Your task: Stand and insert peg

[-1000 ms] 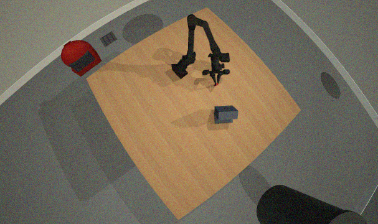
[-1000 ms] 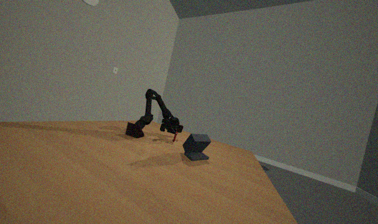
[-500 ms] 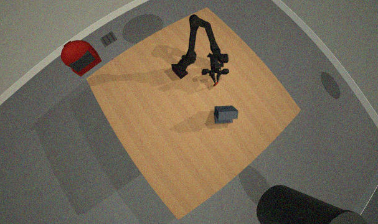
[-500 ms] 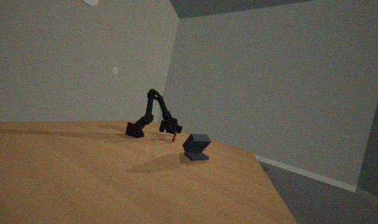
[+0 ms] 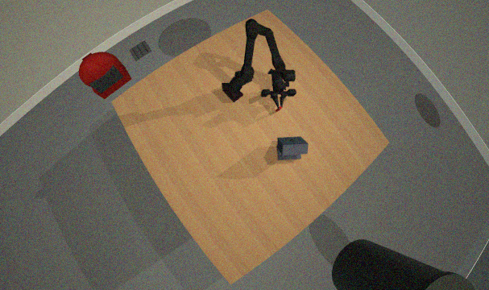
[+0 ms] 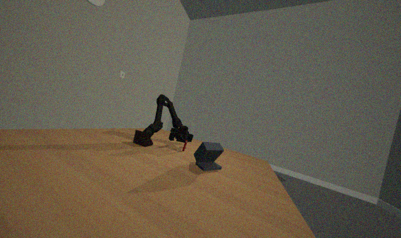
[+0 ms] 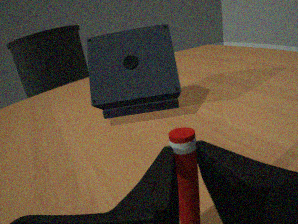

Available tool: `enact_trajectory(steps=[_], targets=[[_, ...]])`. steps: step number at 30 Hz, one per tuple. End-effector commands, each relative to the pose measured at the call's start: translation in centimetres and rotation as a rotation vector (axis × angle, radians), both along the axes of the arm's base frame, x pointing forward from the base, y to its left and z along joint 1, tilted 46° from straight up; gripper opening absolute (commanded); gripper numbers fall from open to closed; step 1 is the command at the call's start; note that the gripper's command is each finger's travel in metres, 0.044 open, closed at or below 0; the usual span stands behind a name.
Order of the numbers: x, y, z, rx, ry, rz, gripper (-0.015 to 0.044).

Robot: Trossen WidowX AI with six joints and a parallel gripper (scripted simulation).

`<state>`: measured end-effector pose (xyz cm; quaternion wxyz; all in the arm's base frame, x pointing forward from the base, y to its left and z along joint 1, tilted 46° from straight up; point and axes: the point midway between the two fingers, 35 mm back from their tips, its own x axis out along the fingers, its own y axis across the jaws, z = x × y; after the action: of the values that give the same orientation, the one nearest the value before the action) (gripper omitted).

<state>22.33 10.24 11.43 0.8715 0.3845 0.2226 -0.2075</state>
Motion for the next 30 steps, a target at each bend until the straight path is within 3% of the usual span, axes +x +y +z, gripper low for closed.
enact_trajectory(steps=[1,30], targets=[[-0.04,0.07,-0.04,0.001,0.000,0.000,0.0049],[-0.60,0.35,-0.08,-0.005,-0.021,-0.025,0.0049]])
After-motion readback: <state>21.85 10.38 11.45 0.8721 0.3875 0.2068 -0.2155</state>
